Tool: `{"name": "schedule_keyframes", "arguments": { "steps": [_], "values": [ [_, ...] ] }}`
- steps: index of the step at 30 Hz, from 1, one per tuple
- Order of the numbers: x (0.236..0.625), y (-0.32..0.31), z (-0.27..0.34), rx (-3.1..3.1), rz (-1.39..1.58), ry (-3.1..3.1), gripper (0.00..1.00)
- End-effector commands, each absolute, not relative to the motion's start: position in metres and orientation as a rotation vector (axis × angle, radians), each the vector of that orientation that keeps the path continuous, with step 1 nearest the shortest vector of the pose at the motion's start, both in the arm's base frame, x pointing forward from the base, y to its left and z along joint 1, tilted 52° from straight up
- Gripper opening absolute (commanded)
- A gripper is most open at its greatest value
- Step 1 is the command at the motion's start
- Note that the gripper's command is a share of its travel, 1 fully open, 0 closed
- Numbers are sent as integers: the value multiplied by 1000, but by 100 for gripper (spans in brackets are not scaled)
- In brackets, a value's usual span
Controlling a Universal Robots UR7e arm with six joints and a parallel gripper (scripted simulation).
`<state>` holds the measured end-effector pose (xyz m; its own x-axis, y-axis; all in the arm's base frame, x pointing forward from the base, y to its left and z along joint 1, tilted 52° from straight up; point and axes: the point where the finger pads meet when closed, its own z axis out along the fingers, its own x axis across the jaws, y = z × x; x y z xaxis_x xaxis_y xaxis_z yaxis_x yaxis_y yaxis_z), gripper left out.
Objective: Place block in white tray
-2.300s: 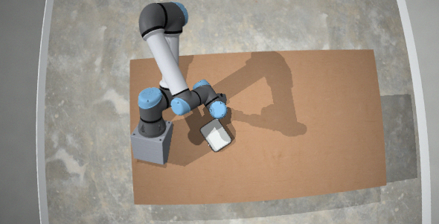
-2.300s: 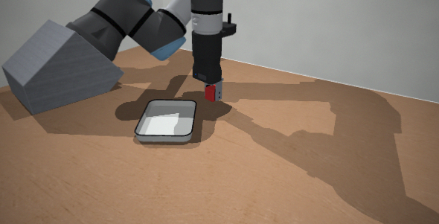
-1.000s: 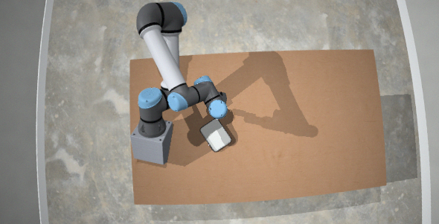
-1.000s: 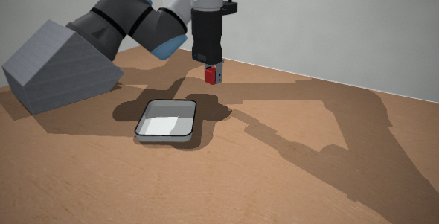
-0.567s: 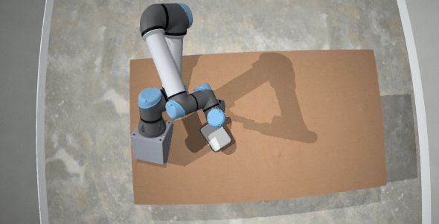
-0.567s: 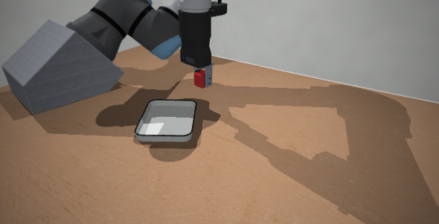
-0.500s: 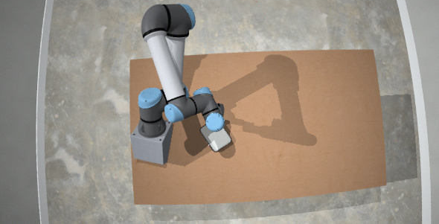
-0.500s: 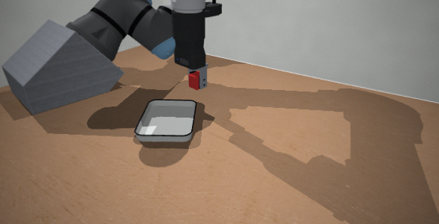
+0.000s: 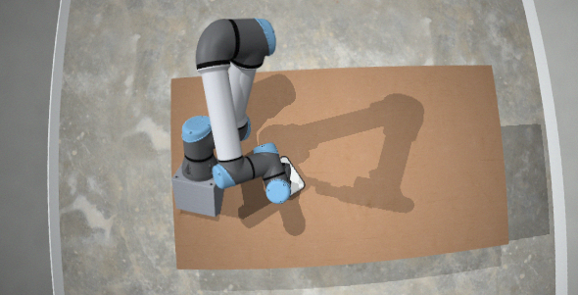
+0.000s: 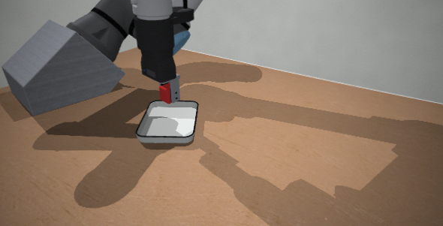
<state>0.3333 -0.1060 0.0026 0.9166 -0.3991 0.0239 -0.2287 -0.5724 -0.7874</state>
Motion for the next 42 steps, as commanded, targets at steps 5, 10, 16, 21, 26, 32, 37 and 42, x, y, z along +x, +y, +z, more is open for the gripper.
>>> {"name": "schedule_keyframes", "arguments": {
  "steps": [5, 10, 16, 21, 26, 32, 37, 42],
  "values": [
    [333, -109, -2, -2202, -250, 445, 0],
    [333, -109, -2, -2202, -250, 445, 0],
    [334, -108, -2, -2202, -250, 445, 0],
    [335, -106, -4, -2202, -250, 446, 0],
    [338, -99, -11, -2203, -250, 446, 0],
    [344, -87, -21, -2203, -250, 446, 0],
    [348, -80, -28, -2203, -250, 446, 0],
    [351, -75, -33, -2203, -250, 446, 0]
  ]
}}
